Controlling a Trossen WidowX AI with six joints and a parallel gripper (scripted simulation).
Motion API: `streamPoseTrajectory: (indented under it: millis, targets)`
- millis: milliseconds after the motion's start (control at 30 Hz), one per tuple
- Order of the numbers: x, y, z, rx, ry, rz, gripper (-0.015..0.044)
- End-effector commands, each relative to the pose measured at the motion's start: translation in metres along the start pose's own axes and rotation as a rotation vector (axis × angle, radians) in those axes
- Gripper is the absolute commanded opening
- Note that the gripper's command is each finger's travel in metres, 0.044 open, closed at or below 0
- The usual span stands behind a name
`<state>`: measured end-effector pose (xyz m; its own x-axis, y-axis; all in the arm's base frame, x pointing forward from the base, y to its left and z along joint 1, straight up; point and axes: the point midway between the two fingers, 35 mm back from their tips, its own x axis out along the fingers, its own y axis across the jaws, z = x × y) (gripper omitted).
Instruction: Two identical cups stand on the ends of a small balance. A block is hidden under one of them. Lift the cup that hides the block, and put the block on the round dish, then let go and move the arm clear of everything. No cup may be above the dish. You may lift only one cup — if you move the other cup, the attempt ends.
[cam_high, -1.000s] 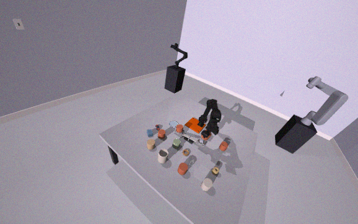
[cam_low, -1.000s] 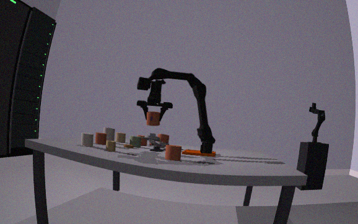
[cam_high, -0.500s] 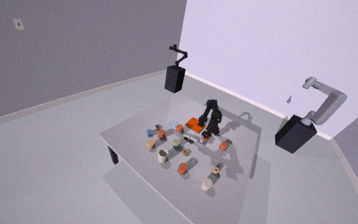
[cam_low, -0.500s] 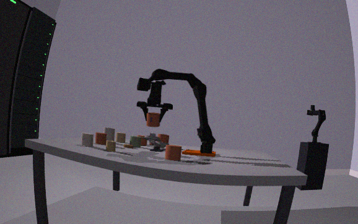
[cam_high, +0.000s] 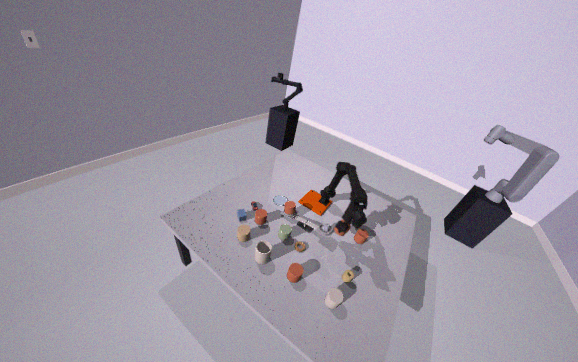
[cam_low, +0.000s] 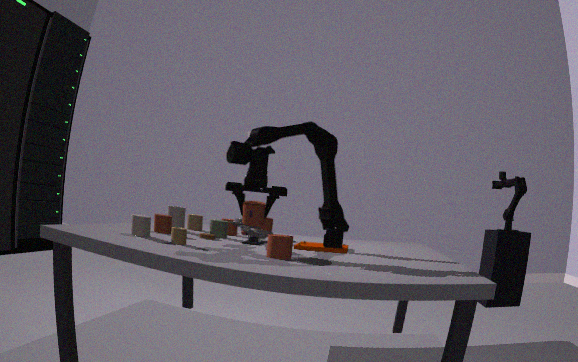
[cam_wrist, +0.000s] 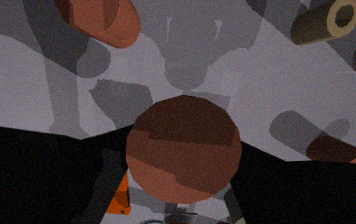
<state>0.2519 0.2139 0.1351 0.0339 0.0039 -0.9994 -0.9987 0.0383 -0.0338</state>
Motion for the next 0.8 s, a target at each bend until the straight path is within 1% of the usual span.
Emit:
streamPoseTrajectory:
  millis: [0,300,600,767]
  targets:
    - [0.019,0.020,0.017,0.000,-0.013,0.008,0.0000]
    - [0.030,0.027,0.023,-0.001,-0.017,0.009,0.0000]
    - [0.064,0.027,0.023,-0.001,-0.016,0.009,0.0000]
    - [0.065,0.027,0.023,-0.001,-0.016,0.009,0.0000]
